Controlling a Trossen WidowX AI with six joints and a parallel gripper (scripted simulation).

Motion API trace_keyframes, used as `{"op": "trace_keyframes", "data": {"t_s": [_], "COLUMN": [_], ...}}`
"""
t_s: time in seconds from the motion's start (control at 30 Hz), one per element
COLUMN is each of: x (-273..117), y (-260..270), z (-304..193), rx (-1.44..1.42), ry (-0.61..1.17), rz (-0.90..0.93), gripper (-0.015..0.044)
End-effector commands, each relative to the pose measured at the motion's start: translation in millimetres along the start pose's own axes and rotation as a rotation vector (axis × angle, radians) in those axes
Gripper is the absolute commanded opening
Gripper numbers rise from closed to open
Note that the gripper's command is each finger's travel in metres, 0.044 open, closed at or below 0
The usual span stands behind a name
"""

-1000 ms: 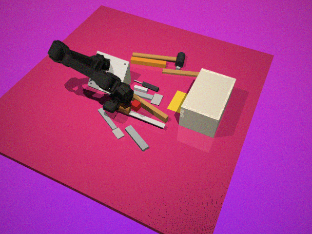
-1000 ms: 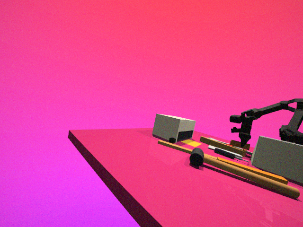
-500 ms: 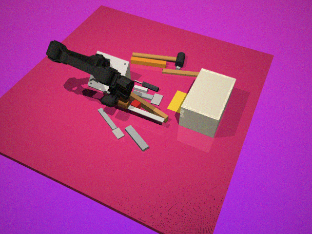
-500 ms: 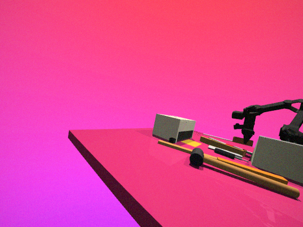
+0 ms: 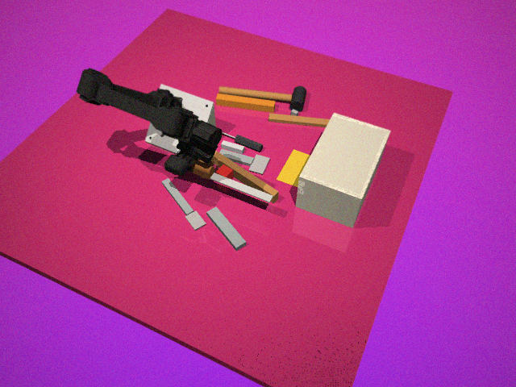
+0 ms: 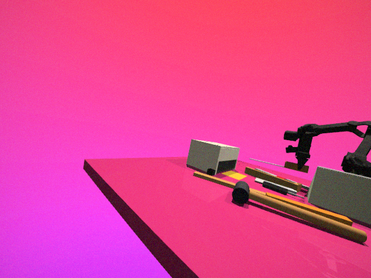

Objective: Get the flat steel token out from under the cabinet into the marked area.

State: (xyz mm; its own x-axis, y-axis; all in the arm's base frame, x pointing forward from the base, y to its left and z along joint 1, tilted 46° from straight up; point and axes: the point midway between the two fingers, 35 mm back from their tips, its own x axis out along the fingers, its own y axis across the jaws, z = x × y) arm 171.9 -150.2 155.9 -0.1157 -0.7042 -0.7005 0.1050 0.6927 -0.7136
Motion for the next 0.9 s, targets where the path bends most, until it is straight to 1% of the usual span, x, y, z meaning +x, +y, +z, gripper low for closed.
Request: {"op": "trace_keyframes", "data": {"t_s": [0.0,0.47,0.87], "x": [-11.0,-38.7,-43.2], "y": [-4.5,-8.3,-5.3], "z": [5.0,2.2,15.8], "rx": [0.005,0.005,0.01], "ry": [-0.015,-0.014,-0.014], "rz": [-0.004,-0.003,-0.003], "gripper": [0.0,0.0,0.0]}}
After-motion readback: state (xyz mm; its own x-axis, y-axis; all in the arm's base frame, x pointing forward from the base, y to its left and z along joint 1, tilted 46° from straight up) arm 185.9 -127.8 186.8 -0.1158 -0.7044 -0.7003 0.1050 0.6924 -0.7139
